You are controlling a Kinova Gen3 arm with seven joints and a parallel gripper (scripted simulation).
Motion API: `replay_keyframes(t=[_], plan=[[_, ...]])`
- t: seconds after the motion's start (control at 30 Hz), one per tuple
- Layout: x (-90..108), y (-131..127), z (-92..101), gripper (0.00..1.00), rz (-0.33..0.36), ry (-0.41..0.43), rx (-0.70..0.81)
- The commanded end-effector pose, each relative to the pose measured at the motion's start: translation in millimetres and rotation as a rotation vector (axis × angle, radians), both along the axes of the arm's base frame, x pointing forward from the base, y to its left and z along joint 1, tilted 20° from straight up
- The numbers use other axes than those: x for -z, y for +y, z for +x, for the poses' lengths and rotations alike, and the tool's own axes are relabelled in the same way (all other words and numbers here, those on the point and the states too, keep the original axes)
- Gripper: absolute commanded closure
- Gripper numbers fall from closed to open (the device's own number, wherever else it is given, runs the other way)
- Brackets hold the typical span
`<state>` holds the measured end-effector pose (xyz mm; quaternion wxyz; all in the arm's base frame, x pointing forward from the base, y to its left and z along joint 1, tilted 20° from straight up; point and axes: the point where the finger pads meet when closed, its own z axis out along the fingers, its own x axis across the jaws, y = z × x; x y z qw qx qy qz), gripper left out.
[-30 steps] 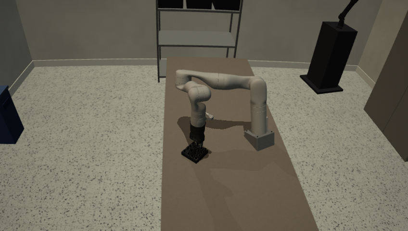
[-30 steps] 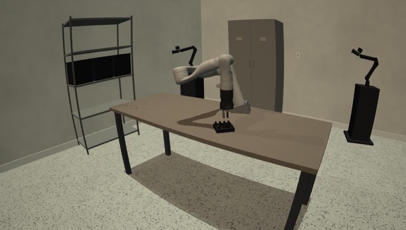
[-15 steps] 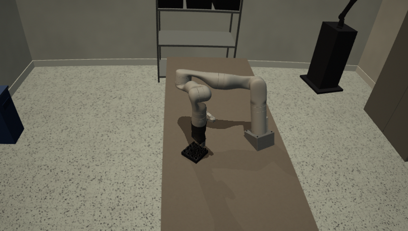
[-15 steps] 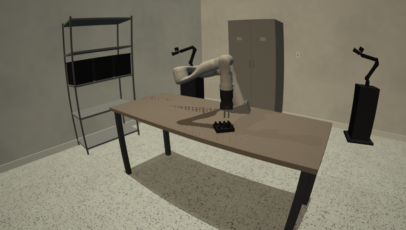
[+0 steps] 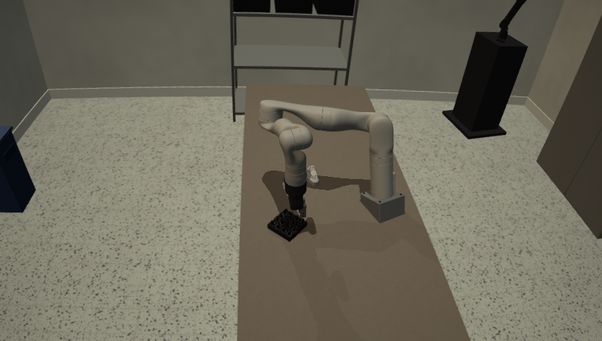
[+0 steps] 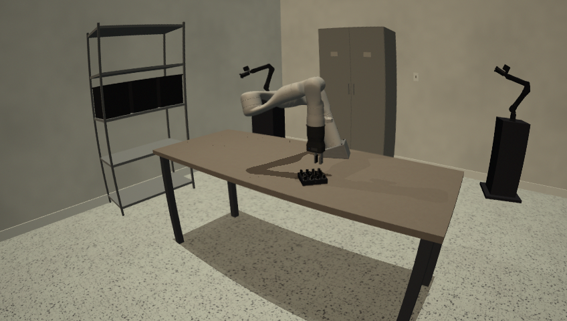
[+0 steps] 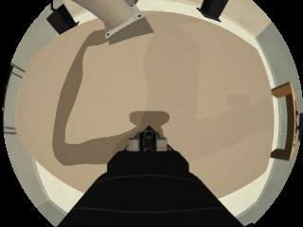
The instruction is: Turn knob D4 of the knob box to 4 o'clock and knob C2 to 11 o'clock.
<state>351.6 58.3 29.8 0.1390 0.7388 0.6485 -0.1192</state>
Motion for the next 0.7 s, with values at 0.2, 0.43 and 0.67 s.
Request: replay_keyframes(t=[0.2, 0.43, 0.67], plan=[[-0.7, 2.3, -4.1, 0.54, -0.005, -0.131, 0.354], [-1.3, 4.5, -3.8, 0.54, -0.005, -0.224, 0.6], [-3.2, 6.6, -0.3, 0.54, 0.0, -0.336, 0.88]])
